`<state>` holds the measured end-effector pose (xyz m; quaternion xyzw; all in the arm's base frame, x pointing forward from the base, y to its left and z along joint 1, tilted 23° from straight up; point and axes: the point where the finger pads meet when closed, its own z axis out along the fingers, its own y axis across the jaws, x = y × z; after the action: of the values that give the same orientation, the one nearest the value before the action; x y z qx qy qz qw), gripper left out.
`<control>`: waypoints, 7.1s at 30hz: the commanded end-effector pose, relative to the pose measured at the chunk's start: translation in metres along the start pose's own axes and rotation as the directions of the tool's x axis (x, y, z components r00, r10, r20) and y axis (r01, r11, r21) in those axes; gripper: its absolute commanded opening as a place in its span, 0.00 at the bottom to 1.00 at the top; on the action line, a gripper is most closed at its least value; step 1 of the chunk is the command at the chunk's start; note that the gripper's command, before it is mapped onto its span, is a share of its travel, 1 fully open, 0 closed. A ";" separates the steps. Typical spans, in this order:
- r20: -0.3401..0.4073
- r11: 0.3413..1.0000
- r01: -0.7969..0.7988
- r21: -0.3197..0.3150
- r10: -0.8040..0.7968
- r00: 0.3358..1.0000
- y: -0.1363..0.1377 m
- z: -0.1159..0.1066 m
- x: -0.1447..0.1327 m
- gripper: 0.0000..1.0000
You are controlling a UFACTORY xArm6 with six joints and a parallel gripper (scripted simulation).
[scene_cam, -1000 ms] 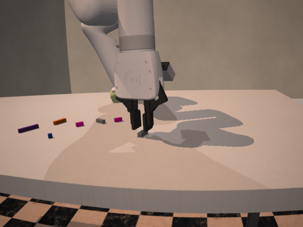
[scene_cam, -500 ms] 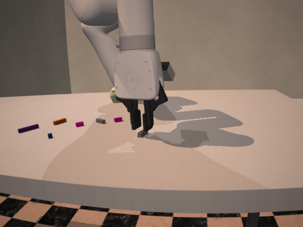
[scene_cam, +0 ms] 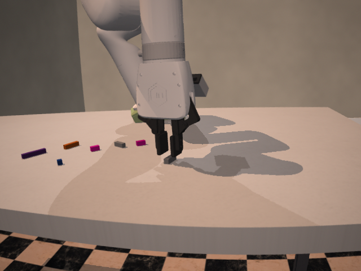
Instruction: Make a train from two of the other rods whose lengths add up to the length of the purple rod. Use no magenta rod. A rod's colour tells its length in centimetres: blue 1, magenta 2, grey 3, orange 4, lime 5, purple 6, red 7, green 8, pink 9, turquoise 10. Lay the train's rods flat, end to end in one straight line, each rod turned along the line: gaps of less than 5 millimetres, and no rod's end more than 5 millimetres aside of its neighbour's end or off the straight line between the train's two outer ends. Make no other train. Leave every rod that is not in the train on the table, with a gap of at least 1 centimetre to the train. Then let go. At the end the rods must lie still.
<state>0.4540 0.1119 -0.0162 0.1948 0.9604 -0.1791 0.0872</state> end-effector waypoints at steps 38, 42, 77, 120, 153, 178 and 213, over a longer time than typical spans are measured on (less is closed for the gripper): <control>0.003 1.000 -0.001 -0.003 0.001 1.000 0.002 -0.001 -0.002 0.24; 0.003 1.000 -0.001 -0.003 0.001 1.000 0.002 -0.001 -0.002 0.24; 0.003 1.000 -0.001 -0.003 0.001 1.000 0.002 0.013 -0.002 0.24; 0.003 1.000 -0.001 -0.003 0.001 1.000 0.002 0.013 -0.002 0.04; 0.003 1.000 -0.001 -0.003 0.001 1.000 0.002 -0.014 -0.002 0.04; 0.003 1.000 -0.001 -0.003 0.001 1.000 0.001 -0.087 -0.002 0.04; 0.004 0.614 0.789 0.000 -0.789 0.614 -0.093 -0.088 -0.011 0.04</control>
<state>0.4224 0.0731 0.0909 -0.1789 0.9620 -0.2056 0.0158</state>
